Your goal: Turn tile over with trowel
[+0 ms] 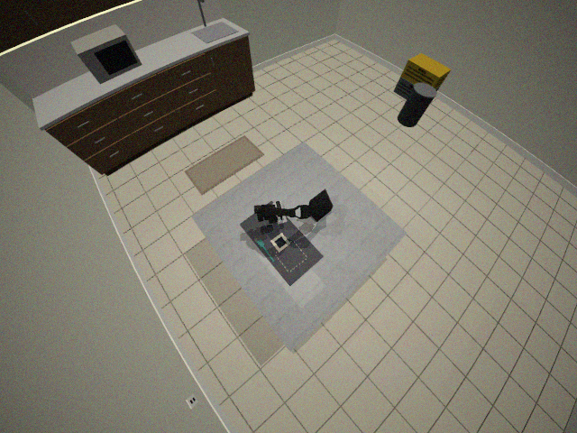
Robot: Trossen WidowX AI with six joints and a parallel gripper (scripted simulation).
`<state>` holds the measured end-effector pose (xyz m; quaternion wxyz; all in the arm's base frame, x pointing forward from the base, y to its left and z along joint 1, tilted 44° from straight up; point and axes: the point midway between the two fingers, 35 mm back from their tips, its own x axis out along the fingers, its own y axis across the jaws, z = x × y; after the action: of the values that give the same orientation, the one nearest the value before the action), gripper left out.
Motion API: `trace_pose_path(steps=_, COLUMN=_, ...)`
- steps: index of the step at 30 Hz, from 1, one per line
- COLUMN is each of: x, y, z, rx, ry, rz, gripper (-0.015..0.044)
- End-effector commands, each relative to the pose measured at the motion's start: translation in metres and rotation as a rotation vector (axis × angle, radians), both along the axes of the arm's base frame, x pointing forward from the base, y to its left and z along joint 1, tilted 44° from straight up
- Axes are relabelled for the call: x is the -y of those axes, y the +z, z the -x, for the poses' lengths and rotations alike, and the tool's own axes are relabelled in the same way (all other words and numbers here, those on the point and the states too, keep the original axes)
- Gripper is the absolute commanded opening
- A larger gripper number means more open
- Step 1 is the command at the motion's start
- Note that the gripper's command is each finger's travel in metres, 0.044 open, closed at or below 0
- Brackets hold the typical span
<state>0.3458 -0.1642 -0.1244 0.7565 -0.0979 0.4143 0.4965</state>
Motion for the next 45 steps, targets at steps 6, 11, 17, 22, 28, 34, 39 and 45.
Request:
trace_pose_path(steps=6, x=0.0017, y=0.0000, z=-0.0021, rx=0.000, ry=0.000, rz=0.001, gripper=0.0100)
trace_pose_path(steps=11, x=0.0018, y=-0.0001, z=-0.0023, rx=-0.001, ry=0.000, rz=0.000, gripper=0.0100)
trace_pose_path(steps=17, x=0.0018, y=-0.0001, z=-0.0023, rx=-0.001, ry=0.000, rz=0.000, gripper=0.0000)
trace_pose_path(steps=22, x=0.0018, y=-0.0001, z=-0.0023, rx=-0.001, ry=0.000, rz=0.000, gripper=0.0000)
trace_pose_path(steps=28, x=0.0018, y=-0.0001, z=-0.0023, rx=-0.001, ry=0.000, rz=0.000, gripper=0.0000)
trace_pose_path(steps=34, x=0.0018, y=-0.0001, z=-0.0023, rx=-0.001, ry=0.000, rz=0.000, gripper=0.0100)
trace_pose_path(steps=39, x=0.0017, y=-0.0001, z=-0.0022, rx=-0.001, ry=0.000, rz=0.000, gripper=0.0100)
trace_pose_path(steps=45, x=0.0017, y=-0.0001, z=-0.0022, rx=-0.001, ry=0.000, rz=0.000, gripper=0.0100)
